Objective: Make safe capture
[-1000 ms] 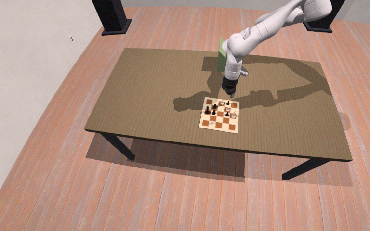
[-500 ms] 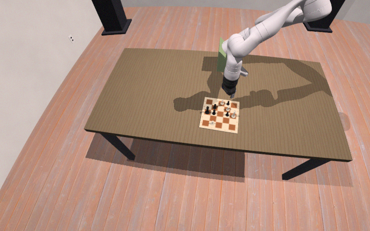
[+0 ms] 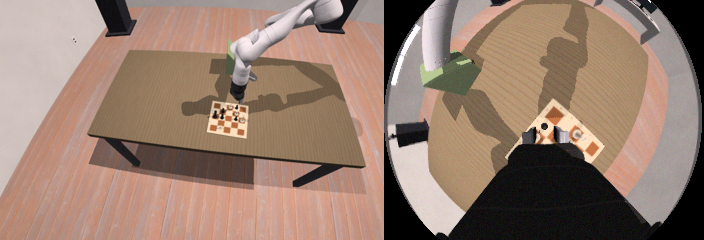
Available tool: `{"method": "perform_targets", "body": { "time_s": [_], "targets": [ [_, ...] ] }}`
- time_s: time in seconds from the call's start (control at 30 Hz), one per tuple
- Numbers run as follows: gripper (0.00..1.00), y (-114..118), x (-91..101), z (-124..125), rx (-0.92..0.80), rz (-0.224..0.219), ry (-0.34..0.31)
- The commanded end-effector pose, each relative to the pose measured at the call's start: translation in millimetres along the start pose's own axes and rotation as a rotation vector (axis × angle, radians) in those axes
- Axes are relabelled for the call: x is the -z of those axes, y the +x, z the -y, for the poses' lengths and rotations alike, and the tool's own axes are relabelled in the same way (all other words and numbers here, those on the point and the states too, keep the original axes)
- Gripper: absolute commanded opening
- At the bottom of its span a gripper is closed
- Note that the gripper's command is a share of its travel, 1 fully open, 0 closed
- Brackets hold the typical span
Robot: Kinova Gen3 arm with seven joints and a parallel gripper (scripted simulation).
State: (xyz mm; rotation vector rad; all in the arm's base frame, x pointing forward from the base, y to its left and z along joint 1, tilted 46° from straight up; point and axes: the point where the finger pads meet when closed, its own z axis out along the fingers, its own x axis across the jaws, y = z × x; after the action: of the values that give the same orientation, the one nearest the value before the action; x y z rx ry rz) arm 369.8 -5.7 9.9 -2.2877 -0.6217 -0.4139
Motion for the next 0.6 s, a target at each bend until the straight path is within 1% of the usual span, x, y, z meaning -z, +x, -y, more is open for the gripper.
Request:
{"method": "perform_targets", "body": {
  "time_s": [0.0,0.07,0.57],
  "targets": [
    [0.68,-1,-4.2,1,-0.002,0.002,0.003],
    [0.68,-1,-4.2,1,-0.002,0.002,0.003],
    [0.68,0,-26.8,1,-0.002,0.002,0.003]
  ]
}}
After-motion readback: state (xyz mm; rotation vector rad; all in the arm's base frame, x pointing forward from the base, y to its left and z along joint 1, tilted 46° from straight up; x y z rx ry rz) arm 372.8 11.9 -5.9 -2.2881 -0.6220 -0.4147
